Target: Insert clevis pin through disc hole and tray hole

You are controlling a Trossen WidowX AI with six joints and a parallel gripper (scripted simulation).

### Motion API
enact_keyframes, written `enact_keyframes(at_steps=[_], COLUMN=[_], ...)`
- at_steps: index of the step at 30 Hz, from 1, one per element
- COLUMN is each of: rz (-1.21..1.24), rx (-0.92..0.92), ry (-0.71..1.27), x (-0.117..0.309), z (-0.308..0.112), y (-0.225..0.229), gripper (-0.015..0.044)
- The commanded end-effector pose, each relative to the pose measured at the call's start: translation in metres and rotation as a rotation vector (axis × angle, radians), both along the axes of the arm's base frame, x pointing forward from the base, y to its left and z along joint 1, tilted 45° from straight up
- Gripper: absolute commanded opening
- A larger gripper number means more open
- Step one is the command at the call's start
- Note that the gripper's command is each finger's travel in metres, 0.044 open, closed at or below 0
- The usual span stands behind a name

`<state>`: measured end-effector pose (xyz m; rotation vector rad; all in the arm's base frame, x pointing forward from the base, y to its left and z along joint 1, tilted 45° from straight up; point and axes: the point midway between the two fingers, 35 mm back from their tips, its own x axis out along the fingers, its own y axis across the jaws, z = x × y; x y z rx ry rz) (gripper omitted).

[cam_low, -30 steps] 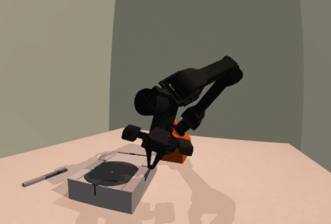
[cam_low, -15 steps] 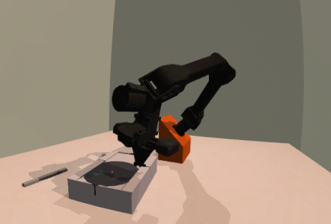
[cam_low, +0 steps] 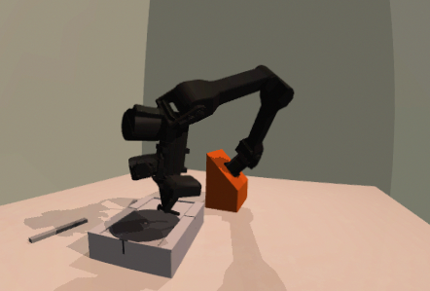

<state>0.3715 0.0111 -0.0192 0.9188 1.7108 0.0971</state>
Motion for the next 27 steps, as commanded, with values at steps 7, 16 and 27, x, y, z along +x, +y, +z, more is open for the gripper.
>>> enact_keyframes(at_steps=[7,16,27], rz=[-0.279,-0.511,-0.598], rx=[0.027,0.049,0.053], ry=[0.233,0.442,0.521], x=[0.005,0.007,0.008], z=[-0.016,-0.030,-0.036], y=[-0.021,-0.038,-0.046], gripper=[0.0000,0.0000,0.0000])
